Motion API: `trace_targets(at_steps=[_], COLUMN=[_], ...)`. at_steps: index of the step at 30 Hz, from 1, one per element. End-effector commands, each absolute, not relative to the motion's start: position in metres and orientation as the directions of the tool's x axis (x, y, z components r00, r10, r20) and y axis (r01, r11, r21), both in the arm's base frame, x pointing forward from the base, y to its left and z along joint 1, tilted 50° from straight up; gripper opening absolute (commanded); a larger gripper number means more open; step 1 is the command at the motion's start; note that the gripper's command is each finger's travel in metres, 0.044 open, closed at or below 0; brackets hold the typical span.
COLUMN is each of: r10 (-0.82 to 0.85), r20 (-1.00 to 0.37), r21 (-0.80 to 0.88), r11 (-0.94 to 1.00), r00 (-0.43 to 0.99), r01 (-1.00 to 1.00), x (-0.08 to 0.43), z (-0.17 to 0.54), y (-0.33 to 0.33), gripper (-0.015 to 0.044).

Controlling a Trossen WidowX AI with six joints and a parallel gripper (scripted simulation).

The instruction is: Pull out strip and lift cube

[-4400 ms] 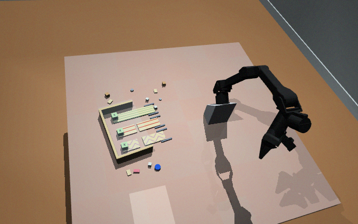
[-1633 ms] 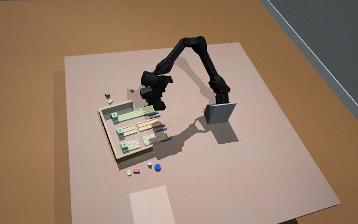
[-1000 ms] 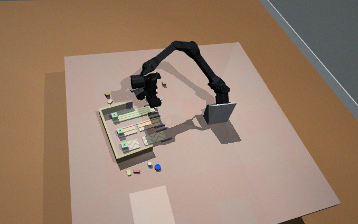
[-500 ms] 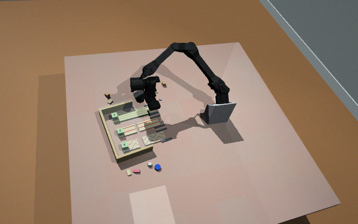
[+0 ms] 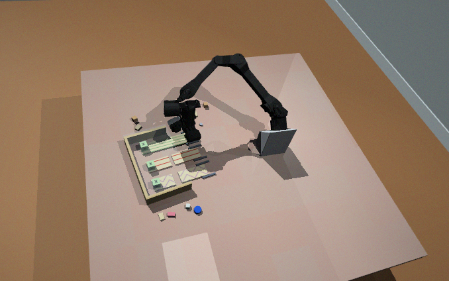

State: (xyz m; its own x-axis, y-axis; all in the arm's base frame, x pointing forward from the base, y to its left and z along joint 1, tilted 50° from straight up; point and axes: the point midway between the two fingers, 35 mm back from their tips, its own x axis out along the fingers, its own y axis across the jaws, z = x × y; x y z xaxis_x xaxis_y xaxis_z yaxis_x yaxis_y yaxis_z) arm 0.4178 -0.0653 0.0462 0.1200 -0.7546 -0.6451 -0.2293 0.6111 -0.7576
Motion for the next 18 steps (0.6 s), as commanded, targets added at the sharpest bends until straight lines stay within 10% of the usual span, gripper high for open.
trace_targets(at_steps=[1, 18], r10=[-0.755, -0.756], r20=[-0.646, -0.645], r21=[-0.755, -0.756], r11=[0.612, 0.610], r00=[0.113, 0.113], r01=[-0.236, -0.236], x=[0.4160, 0.4152], z=[0.0395, 0.0335], y=[-0.0724, -0.0811], gripper=[0.0000, 0.0000])
